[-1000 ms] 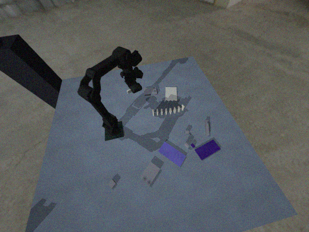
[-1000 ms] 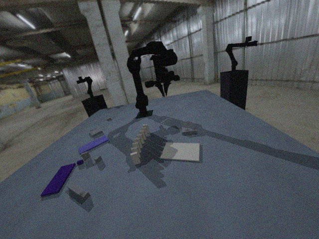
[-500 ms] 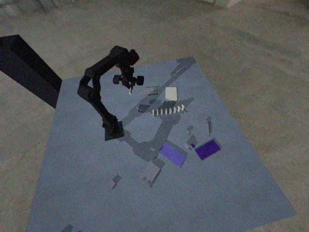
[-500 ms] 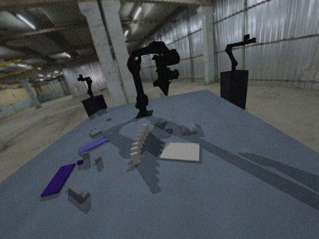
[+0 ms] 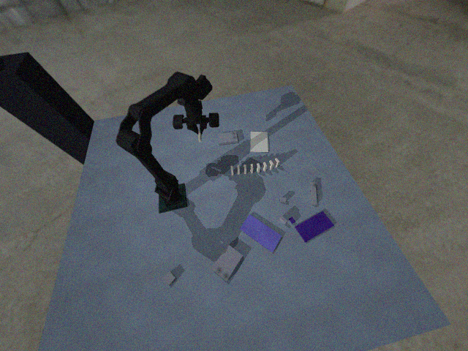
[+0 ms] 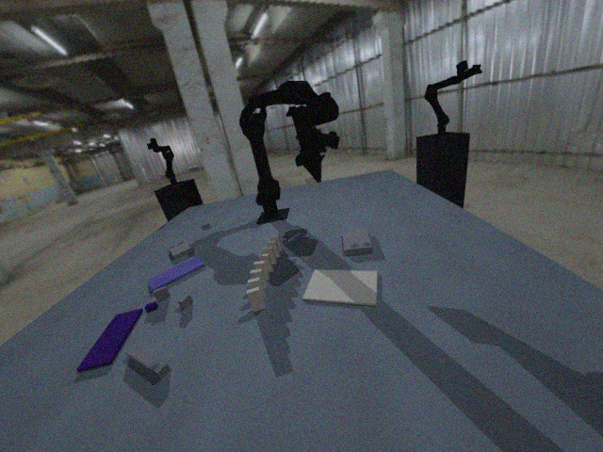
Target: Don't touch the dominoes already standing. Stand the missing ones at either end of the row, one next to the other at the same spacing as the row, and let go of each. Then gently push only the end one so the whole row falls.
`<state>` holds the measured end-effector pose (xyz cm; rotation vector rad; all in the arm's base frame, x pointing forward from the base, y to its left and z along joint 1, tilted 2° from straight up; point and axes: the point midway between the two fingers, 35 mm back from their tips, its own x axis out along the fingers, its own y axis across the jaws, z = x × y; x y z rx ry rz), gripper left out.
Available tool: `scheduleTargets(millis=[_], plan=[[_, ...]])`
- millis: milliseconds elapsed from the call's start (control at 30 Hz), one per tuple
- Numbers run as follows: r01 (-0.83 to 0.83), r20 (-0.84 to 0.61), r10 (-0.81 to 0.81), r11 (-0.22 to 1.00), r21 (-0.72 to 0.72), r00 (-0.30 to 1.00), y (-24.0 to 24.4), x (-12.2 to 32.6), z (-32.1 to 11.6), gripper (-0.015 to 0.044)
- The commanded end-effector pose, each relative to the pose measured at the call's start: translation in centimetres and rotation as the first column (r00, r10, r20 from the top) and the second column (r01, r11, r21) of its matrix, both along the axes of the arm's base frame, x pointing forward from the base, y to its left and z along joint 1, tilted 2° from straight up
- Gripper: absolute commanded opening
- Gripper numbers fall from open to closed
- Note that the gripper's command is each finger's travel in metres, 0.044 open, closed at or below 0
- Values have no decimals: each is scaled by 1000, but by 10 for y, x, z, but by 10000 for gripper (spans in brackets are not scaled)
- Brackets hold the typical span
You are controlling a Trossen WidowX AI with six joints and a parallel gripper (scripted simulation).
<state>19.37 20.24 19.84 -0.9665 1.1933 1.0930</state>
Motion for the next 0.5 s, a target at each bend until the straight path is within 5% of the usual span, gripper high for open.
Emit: scheduleTargets(millis=[0,467], plan=[[37,-3,-37,996,75,999,3,4,-6,28],[144,-13,-149,924,355,989,17,25,-21,28]])
